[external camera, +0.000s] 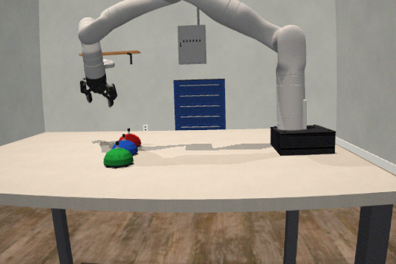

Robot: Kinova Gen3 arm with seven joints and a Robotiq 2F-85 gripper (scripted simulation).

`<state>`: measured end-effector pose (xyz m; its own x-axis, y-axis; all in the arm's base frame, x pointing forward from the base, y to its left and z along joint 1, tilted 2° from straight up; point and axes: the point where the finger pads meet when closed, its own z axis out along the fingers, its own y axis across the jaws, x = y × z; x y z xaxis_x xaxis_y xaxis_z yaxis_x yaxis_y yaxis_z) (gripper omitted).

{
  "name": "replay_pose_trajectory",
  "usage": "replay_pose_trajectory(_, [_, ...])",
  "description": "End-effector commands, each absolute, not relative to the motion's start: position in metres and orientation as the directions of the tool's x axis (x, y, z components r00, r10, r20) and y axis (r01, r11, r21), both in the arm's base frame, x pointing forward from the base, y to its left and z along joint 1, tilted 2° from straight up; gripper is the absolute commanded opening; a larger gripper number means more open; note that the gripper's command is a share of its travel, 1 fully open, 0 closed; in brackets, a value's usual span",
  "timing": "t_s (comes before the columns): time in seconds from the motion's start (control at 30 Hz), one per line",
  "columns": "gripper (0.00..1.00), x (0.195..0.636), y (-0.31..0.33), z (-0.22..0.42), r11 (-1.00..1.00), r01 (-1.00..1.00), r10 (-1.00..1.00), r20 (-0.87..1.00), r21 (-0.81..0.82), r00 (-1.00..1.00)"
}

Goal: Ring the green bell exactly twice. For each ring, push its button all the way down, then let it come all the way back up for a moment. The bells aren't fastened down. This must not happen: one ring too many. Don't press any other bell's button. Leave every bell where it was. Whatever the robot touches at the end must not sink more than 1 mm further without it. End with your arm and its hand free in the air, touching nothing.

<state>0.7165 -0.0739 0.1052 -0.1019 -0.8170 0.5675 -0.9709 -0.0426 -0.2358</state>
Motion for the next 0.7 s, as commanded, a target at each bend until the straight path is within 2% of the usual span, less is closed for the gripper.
replay_pose_trajectory(0.0, [1.00, 0.717, -0.074, 0.107, -0.043, -0.970, -0.817, 0.567, -0.239, -0.103])
replay_pose_trajectory(0.67, [1.00, 0.712, -0.060, 0.103, -0.047, -0.972, -0.833, 0.546, -0.229, -0.089])
